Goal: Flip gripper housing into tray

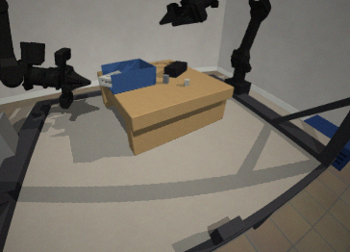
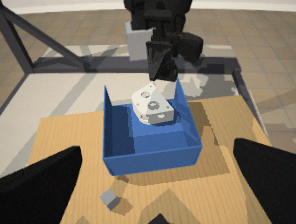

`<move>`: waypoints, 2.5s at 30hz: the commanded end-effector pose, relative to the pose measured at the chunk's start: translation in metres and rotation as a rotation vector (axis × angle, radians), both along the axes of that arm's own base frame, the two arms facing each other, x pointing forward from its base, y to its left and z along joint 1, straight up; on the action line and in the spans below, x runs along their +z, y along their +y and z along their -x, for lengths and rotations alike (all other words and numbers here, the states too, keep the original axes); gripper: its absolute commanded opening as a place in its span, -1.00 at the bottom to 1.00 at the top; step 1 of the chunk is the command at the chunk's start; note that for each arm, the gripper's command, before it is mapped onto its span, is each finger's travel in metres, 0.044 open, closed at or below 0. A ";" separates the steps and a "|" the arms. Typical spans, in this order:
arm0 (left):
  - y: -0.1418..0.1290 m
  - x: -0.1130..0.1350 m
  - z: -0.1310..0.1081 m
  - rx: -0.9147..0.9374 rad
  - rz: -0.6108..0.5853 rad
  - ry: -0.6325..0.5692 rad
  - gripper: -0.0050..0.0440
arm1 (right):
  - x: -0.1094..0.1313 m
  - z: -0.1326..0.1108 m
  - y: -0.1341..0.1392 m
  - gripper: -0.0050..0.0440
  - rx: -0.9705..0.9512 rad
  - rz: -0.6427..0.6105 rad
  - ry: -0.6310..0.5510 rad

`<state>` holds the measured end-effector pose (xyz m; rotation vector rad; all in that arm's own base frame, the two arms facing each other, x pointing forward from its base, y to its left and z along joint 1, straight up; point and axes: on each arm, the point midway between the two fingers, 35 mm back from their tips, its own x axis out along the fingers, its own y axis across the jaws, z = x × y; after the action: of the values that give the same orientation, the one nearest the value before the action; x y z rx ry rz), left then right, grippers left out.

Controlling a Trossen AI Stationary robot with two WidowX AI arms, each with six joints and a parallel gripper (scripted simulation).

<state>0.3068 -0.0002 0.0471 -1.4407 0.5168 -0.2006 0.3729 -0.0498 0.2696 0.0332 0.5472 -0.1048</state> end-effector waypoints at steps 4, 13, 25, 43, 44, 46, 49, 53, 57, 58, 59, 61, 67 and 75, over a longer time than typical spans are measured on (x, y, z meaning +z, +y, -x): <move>-0.005 0.001 -0.006 -0.004 -0.034 -0.028 -0.80 | 0.011 0.001 0.000 0.98 -0.002 0.007 -0.025; -0.016 0.000 -0.010 -0.018 -0.074 -0.049 -0.80 | 0.011 0.001 0.000 0.98 -0.002 0.007 -0.025; -0.016 0.000 -0.012 -0.019 -0.075 -0.050 -0.80 | 0.011 0.001 0.000 0.98 -0.002 0.007 -0.025; -0.016 0.000 -0.018 -0.020 -0.072 -0.050 -0.80 | 0.011 0.001 0.000 0.98 -0.002 0.007 -0.025; -0.016 0.000 -0.019 -0.020 -0.072 -0.049 -0.80 | 0.011 0.001 0.000 0.98 -0.002 0.007 -0.025; -0.016 0.000 -0.019 -0.020 -0.072 -0.049 -0.80 | 0.011 0.001 0.000 0.98 -0.002 0.007 -0.025; -0.016 0.000 -0.021 -0.020 -0.071 -0.049 -0.80 | 0.011 0.001 0.000 0.98 -0.002 0.007 -0.025; -0.016 0.000 -0.021 -0.021 -0.071 -0.049 -0.80 | 0.011 0.001 0.000 0.98 -0.002 0.007 -0.025; -0.016 0.000 -0.023 -0.021 -0.071 -0.049 -0.80 | 0.011 0.001 0.000 0.98 -0.002 0.007 -0.025; -0.016 0.000 -0.023 -0.021 -0.070 -0.049 -0.80 | 0.011 0.001 0.000 0.98 -0.002 0.007 -0.025; -0.016 0.000 -0.023 -0.021 -0.070 -0.049 -0.80 | 0.011 0.001 0.000 0.98 -0.002 0.007 -0.025; -0.016 0.000 -0.024 -0.021 -0.070 -0.049 -0.80 | 0.011 0.001 0.000 0.98 -0.002 0.007 -0.025; -0.016 0.000 -0.026 -0.022 -0.069 -0.049 -0.80 | 0.011 0.001 0.000 0.98 -0.002 0.007 -0.025; -0.016 0.000 -0.029 -0.022 -0.068 -0.049 -0.80 | 0.011 0.001 0.000 0.98 -0.002 0.007 -0.025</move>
<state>0.3309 -0.0178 0.0432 -1.3648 0.5117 -0.2283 0.3729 -0.0498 0.2696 0.0332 0.5472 -0.1048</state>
